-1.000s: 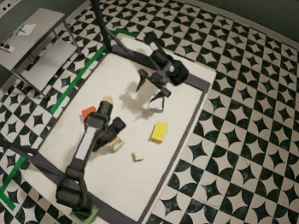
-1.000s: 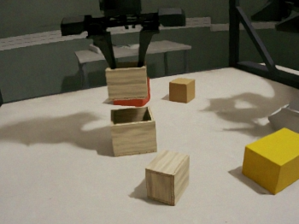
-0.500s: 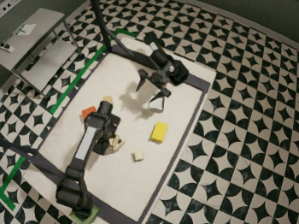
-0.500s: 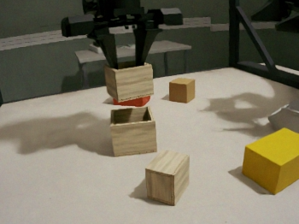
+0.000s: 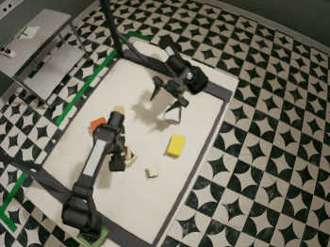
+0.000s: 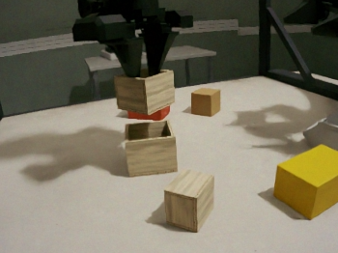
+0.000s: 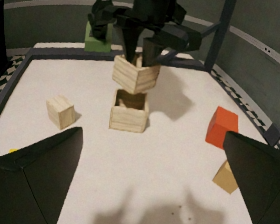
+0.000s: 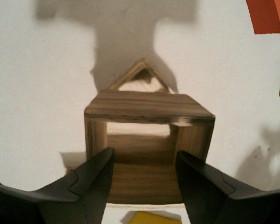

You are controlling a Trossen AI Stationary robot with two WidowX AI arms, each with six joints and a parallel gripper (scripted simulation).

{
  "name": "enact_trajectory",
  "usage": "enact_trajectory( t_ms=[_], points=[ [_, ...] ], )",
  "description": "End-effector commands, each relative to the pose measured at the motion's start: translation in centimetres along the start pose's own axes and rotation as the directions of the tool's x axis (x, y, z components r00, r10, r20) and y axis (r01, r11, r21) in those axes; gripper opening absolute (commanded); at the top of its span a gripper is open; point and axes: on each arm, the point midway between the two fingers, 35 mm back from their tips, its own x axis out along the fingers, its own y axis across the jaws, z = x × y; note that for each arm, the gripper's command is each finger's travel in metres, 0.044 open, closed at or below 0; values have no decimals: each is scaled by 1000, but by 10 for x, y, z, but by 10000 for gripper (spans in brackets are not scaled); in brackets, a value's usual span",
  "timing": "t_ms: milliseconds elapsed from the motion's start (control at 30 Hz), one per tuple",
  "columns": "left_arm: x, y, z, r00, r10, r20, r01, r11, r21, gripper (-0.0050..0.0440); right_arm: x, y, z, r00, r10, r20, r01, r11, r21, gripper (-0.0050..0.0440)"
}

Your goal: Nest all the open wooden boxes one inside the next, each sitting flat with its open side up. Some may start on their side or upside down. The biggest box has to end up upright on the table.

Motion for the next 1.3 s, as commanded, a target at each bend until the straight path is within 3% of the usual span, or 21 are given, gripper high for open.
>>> enact_trajectory(
  t_ms=[0,367,433,667,1000,1267],
  points=[
    [0,0,-1,1000,-1,-2,1,1000,-3,400,-5,-2,-1,1000,-16,1,16,988,-156,254],
    [0,0,-1,1000,-1,-2,1,1000,-3,400,-5,-2,-1,1000,-16,1,14,858,-514,254],
    [0,0,-1,1000,-1,-2,1,1000,-3,400,-5,-2,-1,1000,-16,1,14,858,-514,254],
    [0,0,-1,1000,-1,-2,1,1000,-3,400,-5,-2,-1,1000,-16,1,12,727,-686,254],
    [0,0,-1,1000,-1,-2,1,1000,-3,400,-8,-2,-2,1000,-27,-3,17,714,-700,254],
    [0,0,-1,1000,-1,-2,1,1000,-3,400,5,0,0,1000,-6,5,8,710,-704,254]
  ],
)
